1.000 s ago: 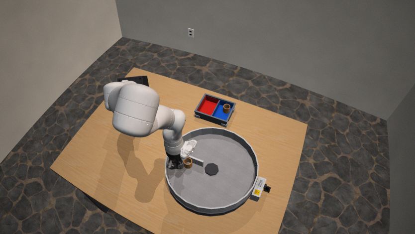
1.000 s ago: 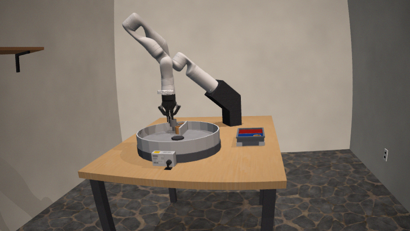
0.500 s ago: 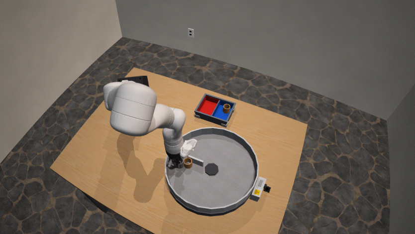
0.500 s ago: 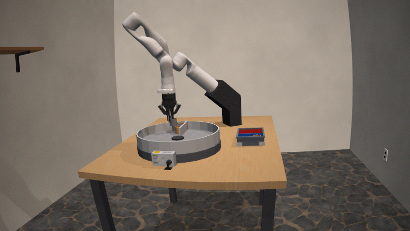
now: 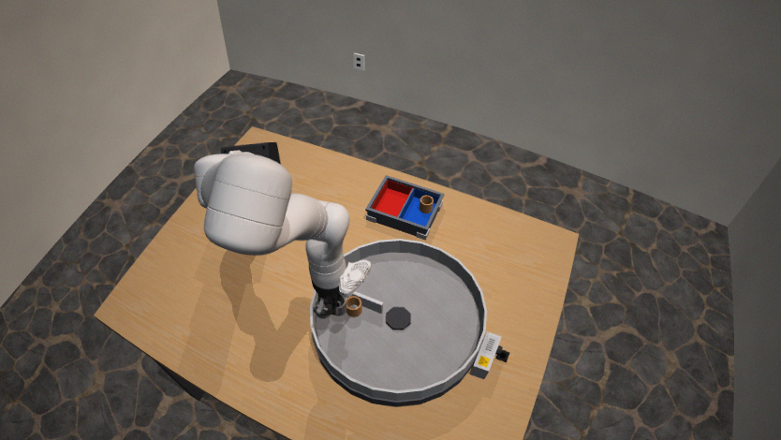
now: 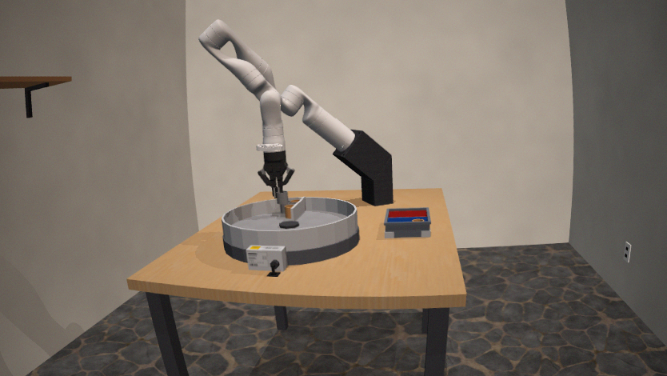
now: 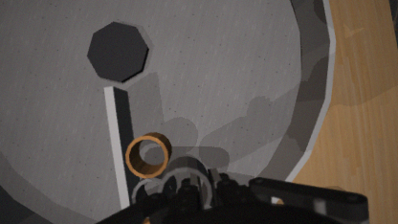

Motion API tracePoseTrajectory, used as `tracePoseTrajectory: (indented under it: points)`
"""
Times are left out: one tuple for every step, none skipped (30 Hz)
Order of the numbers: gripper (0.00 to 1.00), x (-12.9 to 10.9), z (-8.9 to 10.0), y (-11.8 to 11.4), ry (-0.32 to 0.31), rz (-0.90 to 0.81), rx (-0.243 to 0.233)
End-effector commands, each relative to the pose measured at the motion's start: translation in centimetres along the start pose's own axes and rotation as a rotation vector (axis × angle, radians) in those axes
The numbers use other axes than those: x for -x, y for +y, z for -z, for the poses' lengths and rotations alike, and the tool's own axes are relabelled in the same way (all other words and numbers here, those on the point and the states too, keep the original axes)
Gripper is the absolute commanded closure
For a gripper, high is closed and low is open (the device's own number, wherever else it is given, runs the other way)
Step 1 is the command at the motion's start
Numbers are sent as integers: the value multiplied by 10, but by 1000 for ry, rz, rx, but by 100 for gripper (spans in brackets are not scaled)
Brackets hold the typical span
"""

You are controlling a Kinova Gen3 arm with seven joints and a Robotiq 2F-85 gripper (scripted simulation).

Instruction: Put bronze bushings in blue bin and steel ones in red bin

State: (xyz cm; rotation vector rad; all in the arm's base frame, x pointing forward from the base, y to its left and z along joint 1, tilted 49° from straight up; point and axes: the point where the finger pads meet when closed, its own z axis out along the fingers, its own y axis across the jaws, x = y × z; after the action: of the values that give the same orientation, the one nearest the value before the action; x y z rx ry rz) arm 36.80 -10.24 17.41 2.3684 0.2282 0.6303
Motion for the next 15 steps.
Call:
tracePoseTrajectory:
  points:
    - [100, 2, 3, 2, -3, 0, 5]
    - [100, 2, 4, 3, -4, 0, 6]
    - [100, 3, 4, 3, -4, 0, 7]
    - [100, 3, 5, 3, -5, 0, 7]
    - [100, 3, 5, 3, -5, 0, 7]
    - [100, 3, 5, 3, -5, 0, 7]
    - [100, 3, 5, 3, -5, 0, 7]
    - [100, 3, 5, 3, -5, 0, 7]
    - [100, 3, 5, 3, -5, 0, 7]
    - [100, 3, 5, 3, -5, 0, 7]
    - [100, 3, 5, 3, -5, 0, 7]
    - [100, 3, 5, 3, -5, 0, 7]
    - [100, 0, 9, 1, 0, 0, 2]
    - [100, 0, 14, 1, 0, 0, 3]
    - [100, 0, 19, 1, -1, 0, 3]
